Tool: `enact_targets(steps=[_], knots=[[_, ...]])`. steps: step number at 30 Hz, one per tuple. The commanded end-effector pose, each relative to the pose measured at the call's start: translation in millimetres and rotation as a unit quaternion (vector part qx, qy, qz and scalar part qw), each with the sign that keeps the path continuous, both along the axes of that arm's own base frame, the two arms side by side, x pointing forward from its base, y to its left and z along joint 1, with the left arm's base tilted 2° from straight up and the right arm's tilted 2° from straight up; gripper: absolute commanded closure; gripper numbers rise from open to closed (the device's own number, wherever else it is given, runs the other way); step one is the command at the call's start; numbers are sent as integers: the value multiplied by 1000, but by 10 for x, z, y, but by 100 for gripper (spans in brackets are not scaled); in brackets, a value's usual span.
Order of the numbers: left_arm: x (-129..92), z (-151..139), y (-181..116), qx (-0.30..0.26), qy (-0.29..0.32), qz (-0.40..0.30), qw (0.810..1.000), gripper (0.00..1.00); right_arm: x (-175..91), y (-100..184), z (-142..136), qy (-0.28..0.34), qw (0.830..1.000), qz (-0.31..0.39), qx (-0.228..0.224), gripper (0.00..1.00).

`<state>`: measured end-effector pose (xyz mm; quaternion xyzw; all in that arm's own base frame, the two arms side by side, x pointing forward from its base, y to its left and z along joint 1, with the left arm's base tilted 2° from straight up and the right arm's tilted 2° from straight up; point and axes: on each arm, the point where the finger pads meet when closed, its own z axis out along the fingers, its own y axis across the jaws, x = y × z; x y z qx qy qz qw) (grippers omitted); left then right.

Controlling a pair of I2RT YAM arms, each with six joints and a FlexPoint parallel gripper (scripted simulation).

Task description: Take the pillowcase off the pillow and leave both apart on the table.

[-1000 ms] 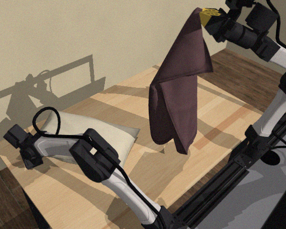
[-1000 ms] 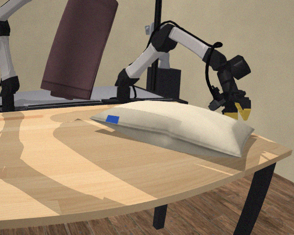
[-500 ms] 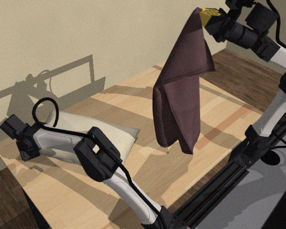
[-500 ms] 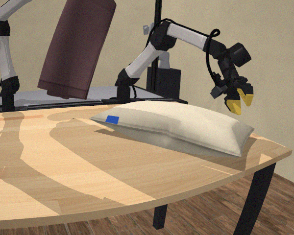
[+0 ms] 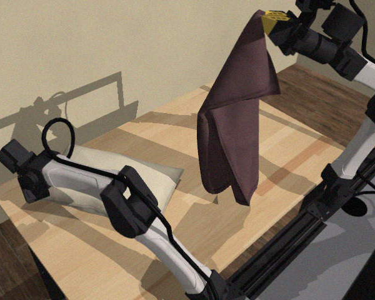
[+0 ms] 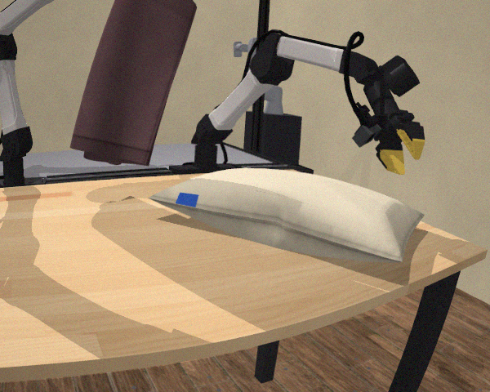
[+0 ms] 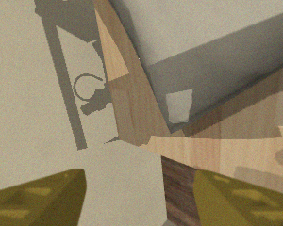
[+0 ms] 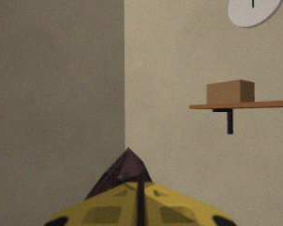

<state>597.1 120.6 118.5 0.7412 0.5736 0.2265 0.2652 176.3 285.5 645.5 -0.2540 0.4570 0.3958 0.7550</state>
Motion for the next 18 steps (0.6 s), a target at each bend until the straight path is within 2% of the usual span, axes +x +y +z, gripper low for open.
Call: enact_targets(steps=[1, 18], knots=[[-38, 118, -119, -3, 12, -1, 1000, 40, -147, -171, 361, -30, 998, 11, 54, 100], [5, 85, -104, -1, 7, 0, 1000, 40, -147, -171, 361, -30, 998, 11, 54, 100]])
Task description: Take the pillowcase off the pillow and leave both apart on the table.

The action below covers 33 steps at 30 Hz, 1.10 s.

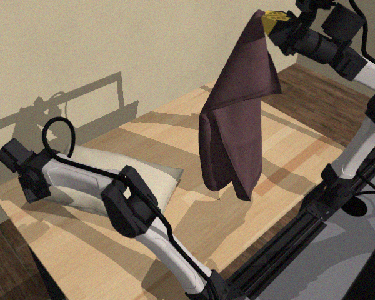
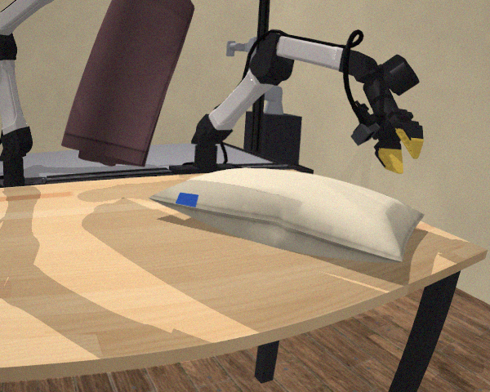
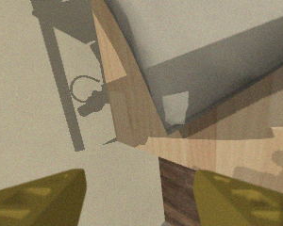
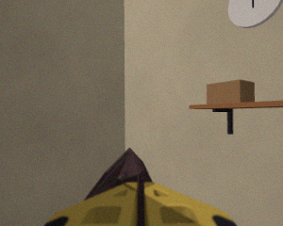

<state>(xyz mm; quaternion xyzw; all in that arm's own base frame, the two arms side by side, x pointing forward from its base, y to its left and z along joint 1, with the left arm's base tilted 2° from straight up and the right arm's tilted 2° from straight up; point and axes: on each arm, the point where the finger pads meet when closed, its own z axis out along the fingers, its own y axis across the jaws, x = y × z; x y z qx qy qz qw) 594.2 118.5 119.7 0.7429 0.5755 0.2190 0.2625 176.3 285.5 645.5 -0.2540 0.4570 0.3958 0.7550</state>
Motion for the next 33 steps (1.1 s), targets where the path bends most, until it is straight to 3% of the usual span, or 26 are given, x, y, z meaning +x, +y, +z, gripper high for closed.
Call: enact_targets(steps=[1, 19, 24, 25, 31, 33], knots=[[34, 73, -83, 1, -1, 0, 1000, 40, -147, -171, 361, -30, 998, 11, 54, 100], [9, 24, -64, -2, 2, 0, 1000, 40, -147, -171, 361, -30, 998, 11, 54, 100], [-30, -104, -95, -5, 22, 1, 1000, 40, -147, -171, 361, -30, 998, 11, 54, 100], [38, 336, 155, 20, -42, 33, 998, 40, -147, -171, 361, -30, 998, 11, 54, 100], [-44, 561, 574, 52, -86, 182, 978, 40, -147, -171, 361, -30, 998, 11, 54, 100], [-89, 598, 562, 56, -99, 218, 969, 40, -147, -171, 361, -30, 998, 11, 54, 100]])
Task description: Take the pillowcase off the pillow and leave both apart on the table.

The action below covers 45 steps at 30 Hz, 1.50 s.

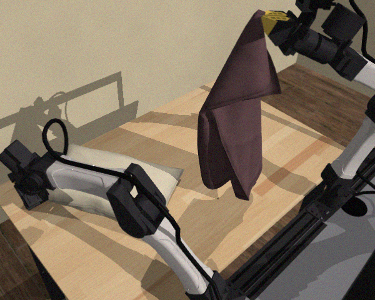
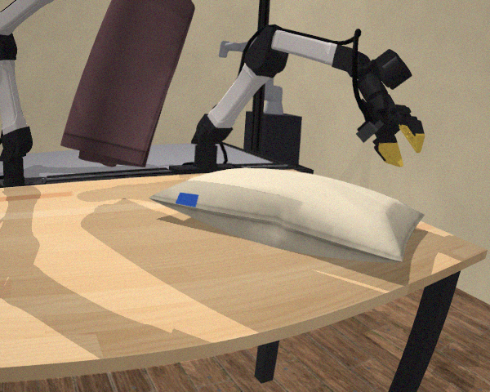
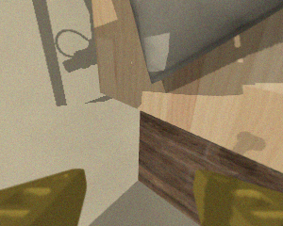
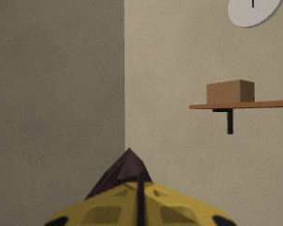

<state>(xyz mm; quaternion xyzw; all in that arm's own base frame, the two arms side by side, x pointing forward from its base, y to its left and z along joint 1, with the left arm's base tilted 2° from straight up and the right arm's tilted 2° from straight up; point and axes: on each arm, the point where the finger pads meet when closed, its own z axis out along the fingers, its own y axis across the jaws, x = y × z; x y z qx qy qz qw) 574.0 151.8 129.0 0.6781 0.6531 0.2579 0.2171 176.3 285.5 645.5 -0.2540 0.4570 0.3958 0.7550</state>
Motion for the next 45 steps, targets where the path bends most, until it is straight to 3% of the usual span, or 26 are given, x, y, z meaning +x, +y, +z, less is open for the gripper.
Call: enact_targets(steps=[1, 4, 6, 11, 13, 20, 34, 37, 45], knots=[[113, 505, 229, 47, -100, 103, 989, 40, -147, -171, 361, -30, 998, 11, 54, 100], [38, 708, 234, 47, -122, 124, 984, 40, -147, -171, 361, -30, 998, 11, 54, 100], [-88, 676, 297, 47, -117, 151, 980, 40, -147, -171, 361, -30, 998, 11, 54, 100], [-374, 919, 522, 52, -157, 234, 958, 40, -147, -171, 361, -30, 998, 11, 54, 100], [-408, 1127, 417, 47, -185, 238, 952, 40, -147, -171, 361, -30, 998, 11, 54, 100], [-657, 1263, 476, 40, -206, 284, 935, 40, -147, -171, 361, -30, 998, 11, 54, 100], [-1386, 2021, 415, -12, -337, 386, 859, 40, -147, -171, 361, -30, 998, 11, 54, 100], [-1424, 2029, 414, -17, -342, 393, 853, 40, -147, -171, 361, -30, 998, 11, 54, 100], [-1859, 2384, 209, -97, -426, 423, 794, 40, -147, -171, 361, -30, 998, 11, 54, 100]])
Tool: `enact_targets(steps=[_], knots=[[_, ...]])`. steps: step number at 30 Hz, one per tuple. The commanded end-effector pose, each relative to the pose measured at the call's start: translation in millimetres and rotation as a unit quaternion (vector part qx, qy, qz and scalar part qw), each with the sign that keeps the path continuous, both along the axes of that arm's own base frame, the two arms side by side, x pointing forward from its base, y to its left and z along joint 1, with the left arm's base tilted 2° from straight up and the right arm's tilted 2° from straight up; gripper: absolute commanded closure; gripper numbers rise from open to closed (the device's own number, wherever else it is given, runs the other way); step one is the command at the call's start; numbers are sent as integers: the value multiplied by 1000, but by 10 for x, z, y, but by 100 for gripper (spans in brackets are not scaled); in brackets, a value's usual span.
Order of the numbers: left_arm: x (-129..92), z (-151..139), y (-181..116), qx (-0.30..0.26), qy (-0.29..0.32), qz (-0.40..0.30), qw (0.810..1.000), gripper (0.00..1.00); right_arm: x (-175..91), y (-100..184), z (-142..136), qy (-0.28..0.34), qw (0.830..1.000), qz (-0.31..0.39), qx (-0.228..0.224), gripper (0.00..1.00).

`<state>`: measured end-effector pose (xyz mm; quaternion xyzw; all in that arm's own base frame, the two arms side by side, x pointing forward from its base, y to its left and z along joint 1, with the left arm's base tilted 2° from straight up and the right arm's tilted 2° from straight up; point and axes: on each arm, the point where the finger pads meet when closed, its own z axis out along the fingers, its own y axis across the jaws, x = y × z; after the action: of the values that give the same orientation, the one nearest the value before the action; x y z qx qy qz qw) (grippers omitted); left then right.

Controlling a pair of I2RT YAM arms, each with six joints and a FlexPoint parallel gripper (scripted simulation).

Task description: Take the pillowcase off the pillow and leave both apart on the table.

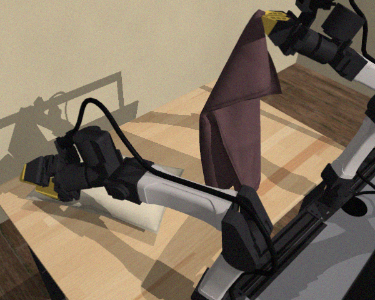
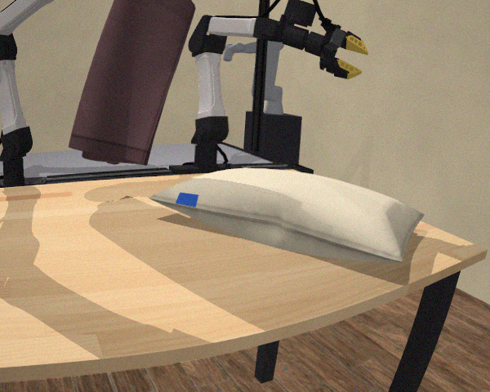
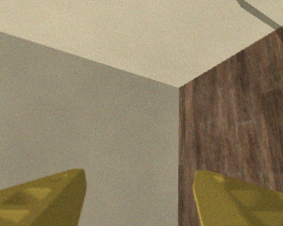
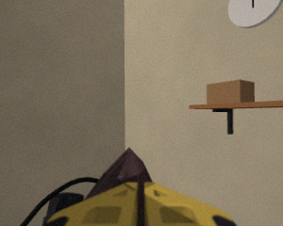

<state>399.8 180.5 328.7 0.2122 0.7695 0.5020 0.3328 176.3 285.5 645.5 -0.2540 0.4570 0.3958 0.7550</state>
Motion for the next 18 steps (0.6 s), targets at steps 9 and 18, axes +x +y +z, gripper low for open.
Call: enact_targets(steps=[9, 18], knots=[[-409, 596, -416, -95, -242, 5, 966, 40, -147, -171, 361, -30, 998, 11, 54, 100], [-459, 615, -1158, -279, -334, -120, 892, 40, -147, -171, 361, -30, 998, 11, 54, 100]])
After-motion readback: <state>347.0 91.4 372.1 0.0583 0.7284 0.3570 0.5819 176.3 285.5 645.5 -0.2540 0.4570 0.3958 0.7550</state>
